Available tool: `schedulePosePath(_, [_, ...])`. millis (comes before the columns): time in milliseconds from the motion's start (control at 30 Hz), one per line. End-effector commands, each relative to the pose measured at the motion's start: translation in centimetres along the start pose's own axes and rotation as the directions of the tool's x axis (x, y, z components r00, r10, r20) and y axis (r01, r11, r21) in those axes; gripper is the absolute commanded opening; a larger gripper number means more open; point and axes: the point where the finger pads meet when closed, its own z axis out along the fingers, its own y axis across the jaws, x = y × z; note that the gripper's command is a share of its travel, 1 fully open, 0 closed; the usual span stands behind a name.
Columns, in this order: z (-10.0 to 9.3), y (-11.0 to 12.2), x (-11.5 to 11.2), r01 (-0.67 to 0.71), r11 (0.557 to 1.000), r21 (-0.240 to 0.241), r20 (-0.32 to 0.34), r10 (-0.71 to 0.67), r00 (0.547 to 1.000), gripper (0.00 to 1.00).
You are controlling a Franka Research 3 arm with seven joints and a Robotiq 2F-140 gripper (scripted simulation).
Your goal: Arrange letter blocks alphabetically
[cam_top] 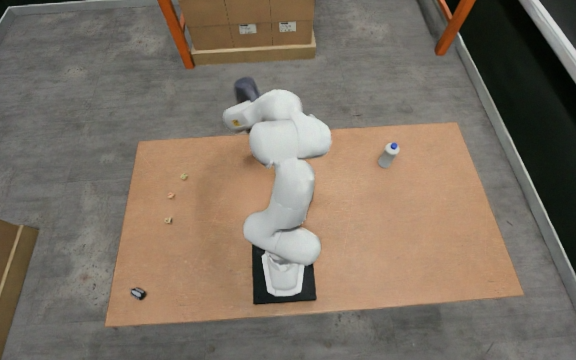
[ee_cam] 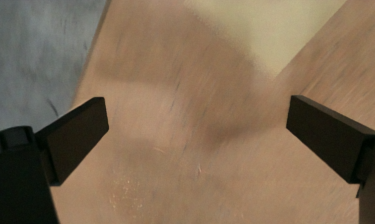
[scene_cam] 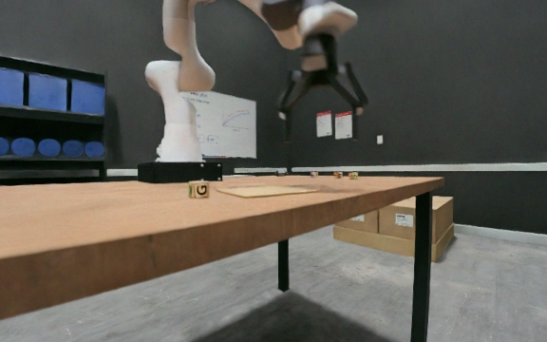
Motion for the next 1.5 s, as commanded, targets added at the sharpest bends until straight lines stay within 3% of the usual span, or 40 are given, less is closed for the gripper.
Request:
schedulePosePath(0, [0.3,-2.1,-5.6,0.077,0.997,-0.023,-0.009,-0.077,0.997,1.0])
schedulePosePath(300, [0.4,-5.3,-21.9,0.344,0.939,-0.02,-0.012,-0.344,0.939,1.0])
schedulePosePath(367, [0.4,-5.3,-21.9,0.344,0.939,-0.02,-0.012,-0.344,0.939,1.0])
schedulePosePath(400, [0.3,-5.4,-27.0,0.418,0.908,-0.017,-0.012,-0.418,0.908,1.0])
schedulePosePath(600, [0.0,-4.5,-36.9,0.551,0.834,-0.007,-0.013,-0.551,0.834,1.0])
schedulePosePath(767, [-0.4,-2.3,-45.8,0.658,0.753,0.007,-0.012,-0.658,0.753,1.0])
schedulePosePath(867, [-0.6,-1.6,-47.9,0.682,0.731,0.011,-0.012,-0.682,0.731,1.0])
schedulePosePath(967, [-0.6,-1.6,-48.0,0.683,0.731,0.011,-0.012,-0.683,0.731,1.0])
schedulePosePath(1000, [-0.6,-1.6,-48.0,0.683,0.731,0.011,-0.012,-0.683,0.731,0.43])
schedulePosePath(1467, [-0.6,-1.6,-48.0,0.683,0.731,0.011,-0.012,-0.683,0.731,0.43])
